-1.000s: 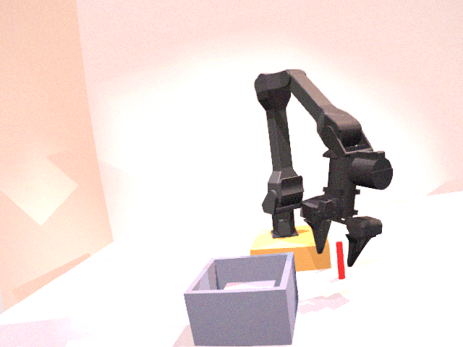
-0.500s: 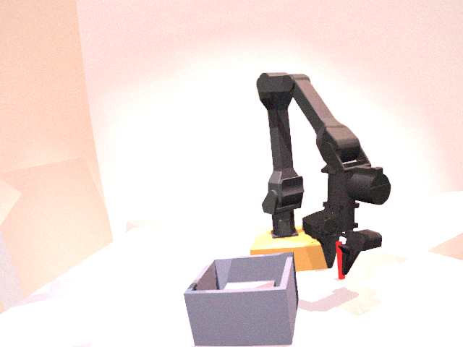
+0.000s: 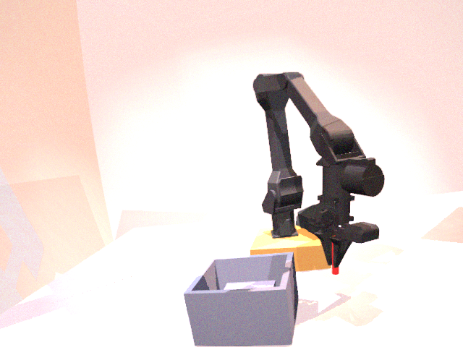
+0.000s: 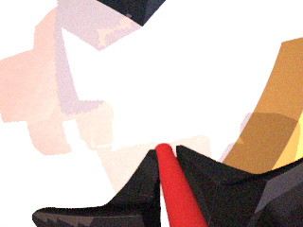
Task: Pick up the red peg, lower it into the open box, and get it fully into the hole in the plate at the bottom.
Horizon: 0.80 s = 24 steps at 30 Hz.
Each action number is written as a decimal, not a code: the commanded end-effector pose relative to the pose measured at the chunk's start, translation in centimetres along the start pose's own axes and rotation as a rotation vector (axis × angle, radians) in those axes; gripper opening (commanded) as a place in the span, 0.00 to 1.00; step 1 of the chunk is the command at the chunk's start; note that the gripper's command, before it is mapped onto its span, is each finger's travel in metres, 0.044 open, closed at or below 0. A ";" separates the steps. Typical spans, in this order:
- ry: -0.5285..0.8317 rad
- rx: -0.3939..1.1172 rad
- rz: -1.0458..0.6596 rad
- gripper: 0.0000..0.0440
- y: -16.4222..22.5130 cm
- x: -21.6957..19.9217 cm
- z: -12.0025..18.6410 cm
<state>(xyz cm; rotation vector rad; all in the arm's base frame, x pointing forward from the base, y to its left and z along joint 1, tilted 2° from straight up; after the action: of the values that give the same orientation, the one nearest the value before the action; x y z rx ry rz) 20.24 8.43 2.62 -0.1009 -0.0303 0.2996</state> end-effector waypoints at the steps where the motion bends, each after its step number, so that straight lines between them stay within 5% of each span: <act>1: -0.032 -0.036 0.025 0.00 -1.0 0.6 1.2; 24: -0.107 -0.191 0.101 0.00 -8.1 3.5 7.7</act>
<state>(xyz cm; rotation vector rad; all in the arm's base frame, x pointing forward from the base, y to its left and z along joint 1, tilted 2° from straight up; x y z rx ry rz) 24.81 3.48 10.23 -0.2597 -0.1512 0.4026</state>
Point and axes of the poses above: the point midway between the two fingers, 35 mm back from their tips, its own z axis back along the fingers, its own x axis across the jaws, y = z × x, the point moved 1 cm from there along z, back along the fingers, and after that the axes turned 14 degrees about -z, right-handed, at the moved point
